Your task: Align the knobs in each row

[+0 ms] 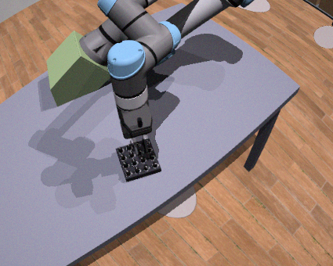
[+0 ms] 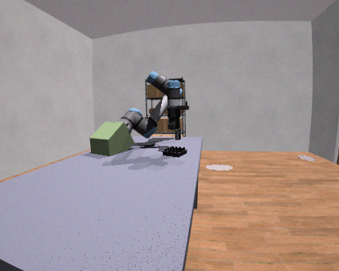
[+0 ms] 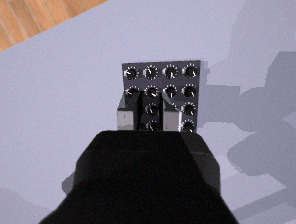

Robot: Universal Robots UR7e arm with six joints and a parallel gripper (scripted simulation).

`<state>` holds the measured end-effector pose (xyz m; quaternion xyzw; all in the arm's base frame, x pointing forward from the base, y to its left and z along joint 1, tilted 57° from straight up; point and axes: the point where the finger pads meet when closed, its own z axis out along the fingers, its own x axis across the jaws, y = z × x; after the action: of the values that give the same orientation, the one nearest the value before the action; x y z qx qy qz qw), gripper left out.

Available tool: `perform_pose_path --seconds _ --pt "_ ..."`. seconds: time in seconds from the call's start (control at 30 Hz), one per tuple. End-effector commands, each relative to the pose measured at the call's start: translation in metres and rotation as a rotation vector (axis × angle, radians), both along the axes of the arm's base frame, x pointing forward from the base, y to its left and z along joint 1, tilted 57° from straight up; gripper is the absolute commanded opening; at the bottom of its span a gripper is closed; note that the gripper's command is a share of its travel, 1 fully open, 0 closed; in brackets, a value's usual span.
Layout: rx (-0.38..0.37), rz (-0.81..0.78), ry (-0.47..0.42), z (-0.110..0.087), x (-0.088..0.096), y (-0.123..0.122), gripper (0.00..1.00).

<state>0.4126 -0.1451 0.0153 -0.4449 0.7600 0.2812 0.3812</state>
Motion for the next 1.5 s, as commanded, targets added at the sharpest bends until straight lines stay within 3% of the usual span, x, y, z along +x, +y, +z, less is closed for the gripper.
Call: perform_pose_path --seconds 0.0,0.67,1.47 --pt "-0.001 -0.001 0.000 0.000 0.000 -0.001 0.46" --pt "-0.001 -0.001 -0.001 -0.001 0.001 0.002 0.46" --pt "-0.001 0.000 -0.001 -0.015 0.009 0.021 0.46"
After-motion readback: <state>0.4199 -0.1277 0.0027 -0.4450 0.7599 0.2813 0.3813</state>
